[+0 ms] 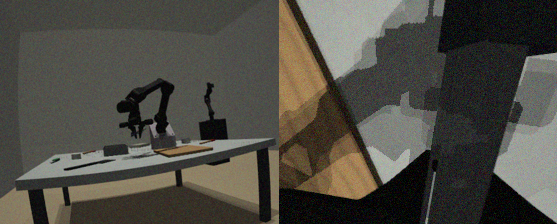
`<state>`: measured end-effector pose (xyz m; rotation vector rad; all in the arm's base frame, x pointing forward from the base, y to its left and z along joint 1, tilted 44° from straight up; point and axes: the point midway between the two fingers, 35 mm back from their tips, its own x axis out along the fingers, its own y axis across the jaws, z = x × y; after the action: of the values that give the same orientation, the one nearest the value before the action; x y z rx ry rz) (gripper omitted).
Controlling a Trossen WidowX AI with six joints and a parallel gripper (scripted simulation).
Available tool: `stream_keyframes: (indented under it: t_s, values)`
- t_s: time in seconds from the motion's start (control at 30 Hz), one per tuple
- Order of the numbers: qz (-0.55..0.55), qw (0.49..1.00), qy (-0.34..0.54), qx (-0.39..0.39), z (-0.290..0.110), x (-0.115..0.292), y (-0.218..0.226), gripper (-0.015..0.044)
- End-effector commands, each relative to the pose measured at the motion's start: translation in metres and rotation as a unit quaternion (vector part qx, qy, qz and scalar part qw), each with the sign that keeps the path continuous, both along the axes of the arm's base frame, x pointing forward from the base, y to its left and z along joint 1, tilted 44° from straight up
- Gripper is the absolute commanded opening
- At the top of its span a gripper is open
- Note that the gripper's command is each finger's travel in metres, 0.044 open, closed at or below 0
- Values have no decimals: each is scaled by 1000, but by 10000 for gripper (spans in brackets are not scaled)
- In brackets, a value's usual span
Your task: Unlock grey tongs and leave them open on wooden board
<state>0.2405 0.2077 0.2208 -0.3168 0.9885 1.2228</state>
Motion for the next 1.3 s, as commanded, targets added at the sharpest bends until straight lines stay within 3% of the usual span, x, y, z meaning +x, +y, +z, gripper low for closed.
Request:
stream_keyframes:
  t_s: [0.0, 1.27]
  values:
    - [19, 1000, -18, -10, 4, -13, 8, -150]
    - [213, 957, -194, -31, 38, -153, 60, -150]
